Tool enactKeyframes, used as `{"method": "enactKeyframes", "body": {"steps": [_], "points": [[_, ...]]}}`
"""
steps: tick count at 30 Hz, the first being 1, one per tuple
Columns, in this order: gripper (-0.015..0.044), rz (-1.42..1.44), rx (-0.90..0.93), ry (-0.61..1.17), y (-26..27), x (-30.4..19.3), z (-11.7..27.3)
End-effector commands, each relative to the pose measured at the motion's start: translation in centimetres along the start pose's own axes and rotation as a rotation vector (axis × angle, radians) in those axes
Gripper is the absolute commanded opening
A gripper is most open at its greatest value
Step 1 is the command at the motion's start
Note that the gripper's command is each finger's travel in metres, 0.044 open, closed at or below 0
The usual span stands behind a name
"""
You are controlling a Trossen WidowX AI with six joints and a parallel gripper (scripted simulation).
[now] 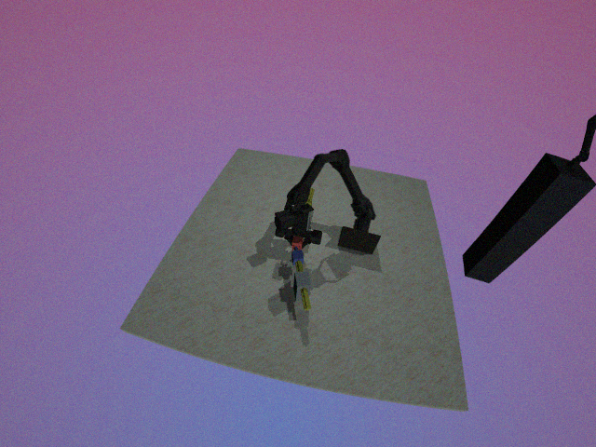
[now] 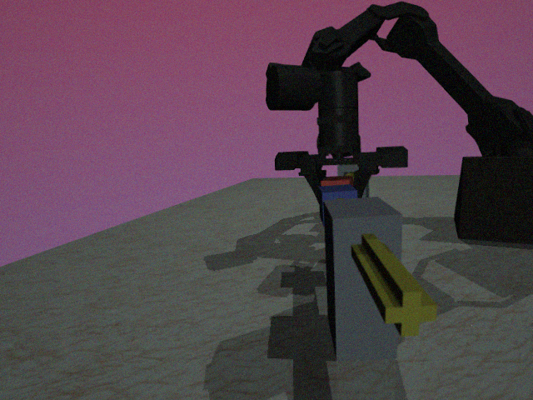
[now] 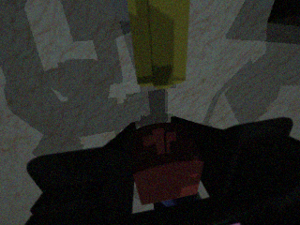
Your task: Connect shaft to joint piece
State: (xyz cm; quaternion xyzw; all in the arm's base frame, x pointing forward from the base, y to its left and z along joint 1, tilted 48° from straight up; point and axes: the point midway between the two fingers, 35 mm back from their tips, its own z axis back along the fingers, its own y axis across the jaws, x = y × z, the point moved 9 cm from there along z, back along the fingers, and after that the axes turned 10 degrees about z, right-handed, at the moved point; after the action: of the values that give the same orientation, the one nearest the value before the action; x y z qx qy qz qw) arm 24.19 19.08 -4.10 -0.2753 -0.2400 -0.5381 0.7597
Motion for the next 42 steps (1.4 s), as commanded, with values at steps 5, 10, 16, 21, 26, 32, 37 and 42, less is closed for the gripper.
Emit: {"method": "enactKeyframes", "body": {"steps": [5,10,16,21,26,32,37,42], "points": [[0.0000,-0.008,0.002,0.003,-0.05,0.03,-0.01],[0.0000,-0.008,0.002,0.003,-0.05,0.03,-0.01],[0.0053,-0.008,0.002,0.003,-0.05,0.03,-0.01],[0.0147,-0.008,0.002,0.003,-0.05,0.03,-0.01],[0.0252,-0.008,0.002,0.003,-0.05,0.03,-0.01],[0.0409,-0.008,0.002,0.003,-0.05,0.03,-0.01],[0.0440,-0.008,0.002,0.003,-0.05,0.03,-0.01],[0.0440,-0.008,0.002,0.003,-0.05,0.03,-0.01]]}}
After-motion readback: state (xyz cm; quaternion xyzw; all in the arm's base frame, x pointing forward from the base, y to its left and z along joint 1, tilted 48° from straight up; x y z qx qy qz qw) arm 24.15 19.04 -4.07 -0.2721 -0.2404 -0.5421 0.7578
